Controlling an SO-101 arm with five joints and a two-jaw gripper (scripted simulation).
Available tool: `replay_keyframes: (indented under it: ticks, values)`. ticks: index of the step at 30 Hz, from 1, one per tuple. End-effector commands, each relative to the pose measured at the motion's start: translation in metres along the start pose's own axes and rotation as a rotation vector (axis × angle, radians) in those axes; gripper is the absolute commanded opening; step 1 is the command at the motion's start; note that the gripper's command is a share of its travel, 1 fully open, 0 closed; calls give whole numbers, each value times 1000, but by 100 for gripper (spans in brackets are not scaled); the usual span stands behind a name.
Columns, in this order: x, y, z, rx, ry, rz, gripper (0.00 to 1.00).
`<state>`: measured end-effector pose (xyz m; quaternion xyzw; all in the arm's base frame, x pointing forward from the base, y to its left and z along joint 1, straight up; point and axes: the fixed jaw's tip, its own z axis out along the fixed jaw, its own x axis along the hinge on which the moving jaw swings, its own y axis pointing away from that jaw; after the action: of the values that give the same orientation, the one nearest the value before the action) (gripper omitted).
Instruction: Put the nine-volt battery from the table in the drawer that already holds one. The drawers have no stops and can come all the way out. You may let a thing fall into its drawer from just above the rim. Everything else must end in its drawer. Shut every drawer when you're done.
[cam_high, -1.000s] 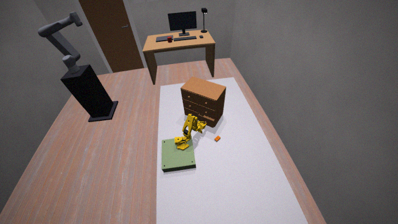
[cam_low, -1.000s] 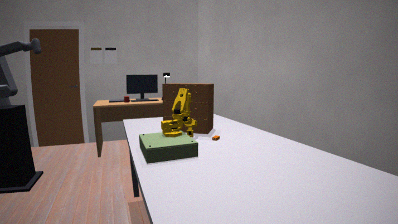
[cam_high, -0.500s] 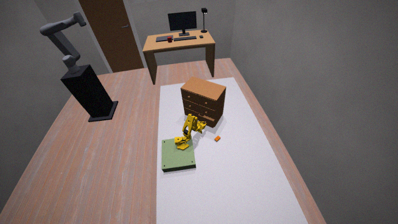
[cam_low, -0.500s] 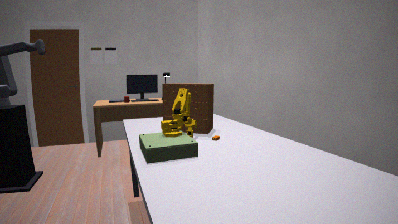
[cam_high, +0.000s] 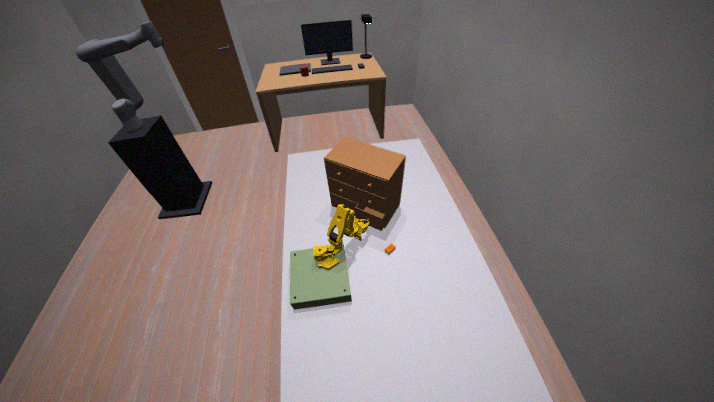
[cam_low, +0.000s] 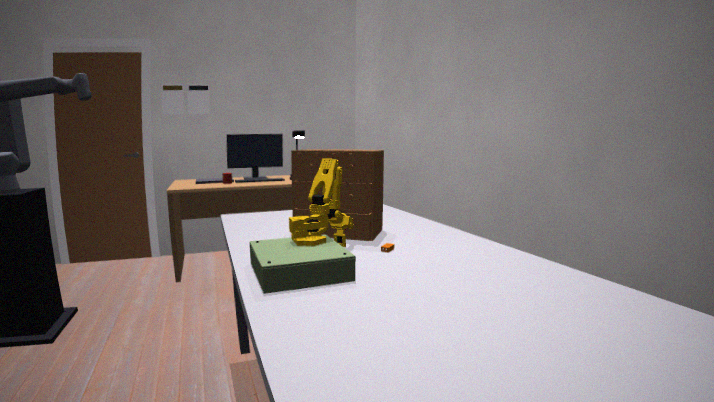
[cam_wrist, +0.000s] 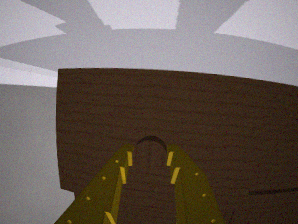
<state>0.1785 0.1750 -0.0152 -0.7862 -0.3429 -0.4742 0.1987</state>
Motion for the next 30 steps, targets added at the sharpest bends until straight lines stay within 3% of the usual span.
replay_keyframes:
  ticks: [1, 30]
  values:
    - [-1, 2, -2, -9, 2, 17, 0]
    - [-5, 3, -9, -13, 2, 19, 0]
